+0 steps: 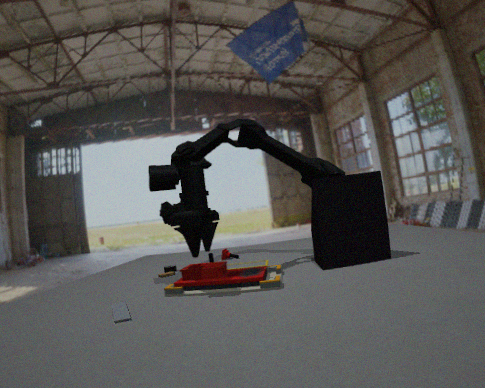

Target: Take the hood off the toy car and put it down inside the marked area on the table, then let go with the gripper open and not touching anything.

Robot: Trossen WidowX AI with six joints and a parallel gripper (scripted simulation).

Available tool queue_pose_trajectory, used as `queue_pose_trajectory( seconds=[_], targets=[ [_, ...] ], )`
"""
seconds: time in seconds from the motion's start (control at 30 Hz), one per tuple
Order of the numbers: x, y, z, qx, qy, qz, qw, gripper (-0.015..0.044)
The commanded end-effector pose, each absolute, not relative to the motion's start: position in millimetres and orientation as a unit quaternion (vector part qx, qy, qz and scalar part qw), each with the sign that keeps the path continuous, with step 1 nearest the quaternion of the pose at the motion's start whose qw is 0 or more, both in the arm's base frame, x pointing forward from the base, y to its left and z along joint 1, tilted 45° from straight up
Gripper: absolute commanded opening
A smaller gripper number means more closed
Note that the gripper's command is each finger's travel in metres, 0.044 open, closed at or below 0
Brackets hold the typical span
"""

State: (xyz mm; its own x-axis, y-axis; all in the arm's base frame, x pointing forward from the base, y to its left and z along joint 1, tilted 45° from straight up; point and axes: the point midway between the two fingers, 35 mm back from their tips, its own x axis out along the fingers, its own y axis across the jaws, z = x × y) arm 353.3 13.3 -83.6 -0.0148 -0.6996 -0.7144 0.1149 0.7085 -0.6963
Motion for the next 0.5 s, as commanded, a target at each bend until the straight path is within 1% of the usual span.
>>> queue_pose_trajectory(
  seconds=[0.0,0.47],
  targets=[
    [353.4,11.1,-85.3,-0.231,0.642,-0.306,0.663,0.0440],
    [353.1,4.5,-91.6,-0.232,0.642,-0.306,0.663,0.0440]
  ],
)
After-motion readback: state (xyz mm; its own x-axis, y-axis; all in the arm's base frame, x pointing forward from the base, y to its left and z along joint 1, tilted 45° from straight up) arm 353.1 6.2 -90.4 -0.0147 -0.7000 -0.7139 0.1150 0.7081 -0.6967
